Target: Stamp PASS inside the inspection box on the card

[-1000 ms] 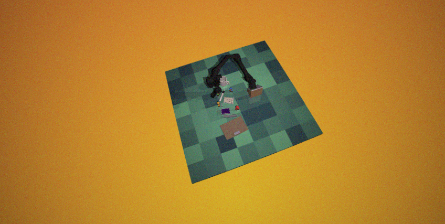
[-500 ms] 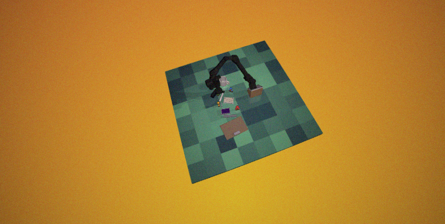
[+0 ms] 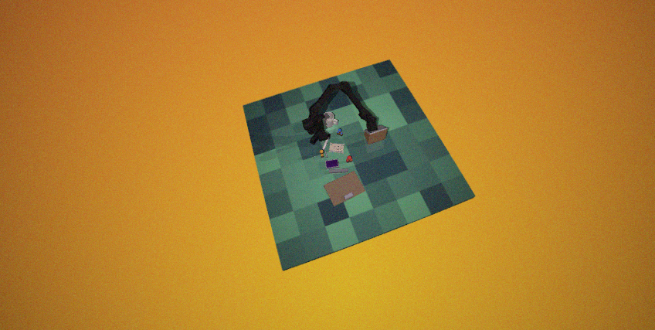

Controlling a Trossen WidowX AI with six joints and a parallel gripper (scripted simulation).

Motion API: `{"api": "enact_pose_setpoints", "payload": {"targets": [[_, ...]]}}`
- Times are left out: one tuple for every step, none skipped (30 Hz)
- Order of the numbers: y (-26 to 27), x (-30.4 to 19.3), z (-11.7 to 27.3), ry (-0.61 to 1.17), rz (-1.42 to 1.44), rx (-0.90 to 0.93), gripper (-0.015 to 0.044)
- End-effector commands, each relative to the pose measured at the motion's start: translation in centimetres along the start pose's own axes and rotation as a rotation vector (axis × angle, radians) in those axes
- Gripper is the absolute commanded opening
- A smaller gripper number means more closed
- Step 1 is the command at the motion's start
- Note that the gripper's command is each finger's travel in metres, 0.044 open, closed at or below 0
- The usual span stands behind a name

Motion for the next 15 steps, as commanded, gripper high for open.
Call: {"api": "enact_pose_setpoints", "payload": {"targets": [[0.2,0.0,-0.7,0.005,0.008,0.001,0.0222],[0.1,0.0,-0.9,0.005,0.008,0.001,0.0222],[0.1,0.0,-1.0,0.005,0.008,0.001,0.0222],[0.1,0.0,-1.2,0.005,0.008,0.000,0.0222],[0.1,0.0,-1.4,0.005,0.008,0.000,0.0222],[0.1,0.0,-1.5,0.005,0.008,0.000,0.0222],[0.1,0.0,-1.7,0.005,0.008,0.000,0.0222],[0.1,0.0,-1.8,0.005,0.008,0.000,0.0222],[0.1,0.0,-2.0,0.005,0.008,0.000,0.0222],[0.1,0.0,-2.2,0.005,0.008,0.000,0.0222],[0.1,0.0,-2.3,0.005,0.008,-0.001,0.0222],[0.1,-0.1,-2.5,0.005,0.008,-0.001,0.0222],[0.1,-0.1,-2.7,0.005,0.008,-0.001,0.0222],[0.1,-0.1,-2.8,0.005,0.008,-0.001,0.0222],[0.1,-0.1,-3.0,0.005,0.008,-0.002,0.0222]]}}
Point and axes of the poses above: the point midway between the two fingers, 35 mm back from their tips, its own z axis back along the fingers, its own y axis across the jaws, x = y × z, the point moved 9 cm from there along z, back along the fingers, and after that the axes turned 1 degree about z, right-handed, at the moved point
